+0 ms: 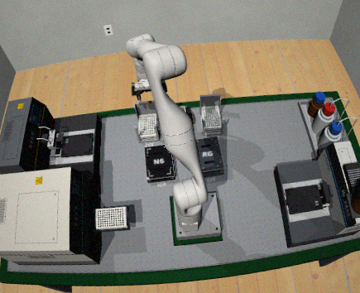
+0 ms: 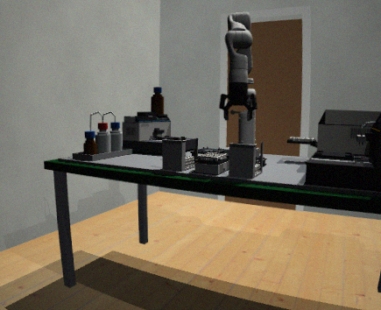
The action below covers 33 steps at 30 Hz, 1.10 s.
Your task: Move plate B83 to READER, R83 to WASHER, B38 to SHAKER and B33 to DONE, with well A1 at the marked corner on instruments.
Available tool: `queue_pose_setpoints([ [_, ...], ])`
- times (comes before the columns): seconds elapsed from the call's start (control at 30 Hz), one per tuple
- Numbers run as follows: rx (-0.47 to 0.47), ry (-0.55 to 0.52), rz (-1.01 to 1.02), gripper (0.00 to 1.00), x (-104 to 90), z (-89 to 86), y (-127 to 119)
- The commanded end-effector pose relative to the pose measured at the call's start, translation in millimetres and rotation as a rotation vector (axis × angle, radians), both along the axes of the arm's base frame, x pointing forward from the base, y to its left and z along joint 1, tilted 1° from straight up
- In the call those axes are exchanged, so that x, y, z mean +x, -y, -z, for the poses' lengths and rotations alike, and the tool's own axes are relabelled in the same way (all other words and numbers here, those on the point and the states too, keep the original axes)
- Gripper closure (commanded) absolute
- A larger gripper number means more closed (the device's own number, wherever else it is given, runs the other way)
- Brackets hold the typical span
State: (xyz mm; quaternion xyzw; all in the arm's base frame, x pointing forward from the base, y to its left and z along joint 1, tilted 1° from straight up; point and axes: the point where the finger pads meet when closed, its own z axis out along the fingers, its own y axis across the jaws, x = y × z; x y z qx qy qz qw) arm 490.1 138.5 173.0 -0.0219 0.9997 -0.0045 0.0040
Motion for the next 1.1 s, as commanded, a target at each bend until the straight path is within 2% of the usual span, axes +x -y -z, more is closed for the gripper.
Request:
queue_pose_setpoints([
  [0.0, 0.0, 0.001, 0.0, 0.0, 10.1, -0.8, -9],
  [0.5, 0.0, 0.001, 0.0, 0.0, 41.5, -0.9, -39],
  [1.07, 0.0, 0.001, 0.0, 0.0, 41.5, -0.9, -39],
])
